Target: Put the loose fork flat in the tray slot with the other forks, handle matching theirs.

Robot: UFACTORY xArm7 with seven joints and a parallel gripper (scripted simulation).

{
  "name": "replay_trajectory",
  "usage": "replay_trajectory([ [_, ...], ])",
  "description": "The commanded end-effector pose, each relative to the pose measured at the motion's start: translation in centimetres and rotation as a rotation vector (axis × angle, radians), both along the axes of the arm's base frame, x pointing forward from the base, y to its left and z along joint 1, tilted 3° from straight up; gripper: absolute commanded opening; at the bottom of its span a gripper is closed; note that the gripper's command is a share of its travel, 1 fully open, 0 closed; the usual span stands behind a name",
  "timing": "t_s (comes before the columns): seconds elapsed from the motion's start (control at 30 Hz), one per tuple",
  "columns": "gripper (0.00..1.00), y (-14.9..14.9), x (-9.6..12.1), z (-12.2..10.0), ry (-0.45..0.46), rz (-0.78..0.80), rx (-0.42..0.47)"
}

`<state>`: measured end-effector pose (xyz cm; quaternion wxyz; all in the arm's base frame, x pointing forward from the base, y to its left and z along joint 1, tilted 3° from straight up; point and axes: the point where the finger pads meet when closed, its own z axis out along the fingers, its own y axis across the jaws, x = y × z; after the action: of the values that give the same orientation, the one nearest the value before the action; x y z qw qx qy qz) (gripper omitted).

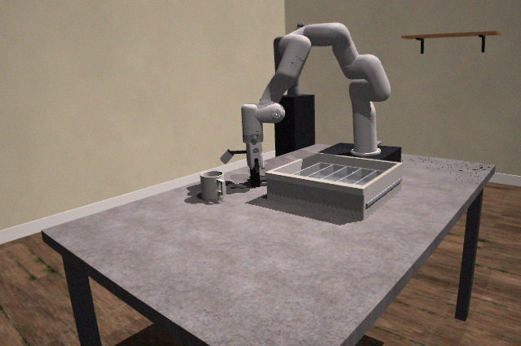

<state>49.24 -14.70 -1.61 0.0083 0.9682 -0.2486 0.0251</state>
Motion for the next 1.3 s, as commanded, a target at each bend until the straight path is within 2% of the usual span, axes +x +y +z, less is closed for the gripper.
replay_trajectory([
  [0.0,0.03,0.0,0.2,0.3,-0.004,0.0,-0.001],
  [0.3,0.03,0.0,0.1,1.4,-0.004,0.0,-0.001],
  [0.67,0.03,0.1,-0.1,5.7,-0.004,0.0,-0.001],
  [0.73,0.03,0.1,-0.1,5.7,-0.004,0.0,-0.001],
  [1.13,0.03,0.3,-0.4,12.4,-0.004,0.0,-0.001],
  [1.27,0.03,0.4,-0.5,13.8,-0.004,0.0,-0.001],
])
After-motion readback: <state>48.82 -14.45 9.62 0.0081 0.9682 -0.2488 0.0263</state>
